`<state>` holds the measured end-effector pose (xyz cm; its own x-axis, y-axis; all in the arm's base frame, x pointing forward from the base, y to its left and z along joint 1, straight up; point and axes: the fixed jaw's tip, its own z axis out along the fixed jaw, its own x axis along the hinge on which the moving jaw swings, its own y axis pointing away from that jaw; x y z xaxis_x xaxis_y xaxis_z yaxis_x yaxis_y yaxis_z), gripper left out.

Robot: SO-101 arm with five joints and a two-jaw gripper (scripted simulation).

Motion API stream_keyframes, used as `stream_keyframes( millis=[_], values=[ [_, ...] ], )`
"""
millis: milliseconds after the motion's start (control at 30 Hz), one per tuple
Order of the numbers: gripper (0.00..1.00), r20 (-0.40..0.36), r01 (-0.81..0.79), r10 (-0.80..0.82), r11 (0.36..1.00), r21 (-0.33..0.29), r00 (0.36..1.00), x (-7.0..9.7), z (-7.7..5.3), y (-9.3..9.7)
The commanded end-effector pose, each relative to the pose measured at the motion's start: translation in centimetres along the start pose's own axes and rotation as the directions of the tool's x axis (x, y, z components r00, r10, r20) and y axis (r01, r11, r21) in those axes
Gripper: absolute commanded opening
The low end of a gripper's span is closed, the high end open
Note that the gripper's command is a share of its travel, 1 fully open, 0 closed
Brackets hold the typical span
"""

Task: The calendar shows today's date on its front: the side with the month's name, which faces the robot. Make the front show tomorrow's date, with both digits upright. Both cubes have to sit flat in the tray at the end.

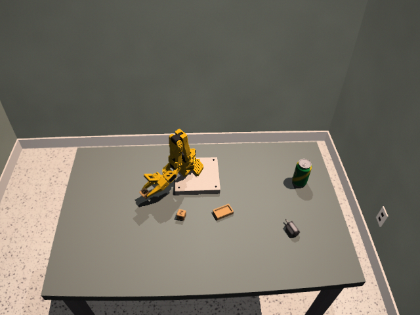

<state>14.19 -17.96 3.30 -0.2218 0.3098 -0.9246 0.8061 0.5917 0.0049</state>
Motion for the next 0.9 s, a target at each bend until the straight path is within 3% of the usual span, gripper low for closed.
stream_keyframes(
  millis=[0,867],
  values=[
    [0.00,0.001,-0.007,0.007,1.000,-0.017,1.000,0.09,-0.16,0.42],
    [0.00,0.001,-0.007,0.007,1.000,-0.017,1.000,0.63,0.05,0.42]
  ],
)
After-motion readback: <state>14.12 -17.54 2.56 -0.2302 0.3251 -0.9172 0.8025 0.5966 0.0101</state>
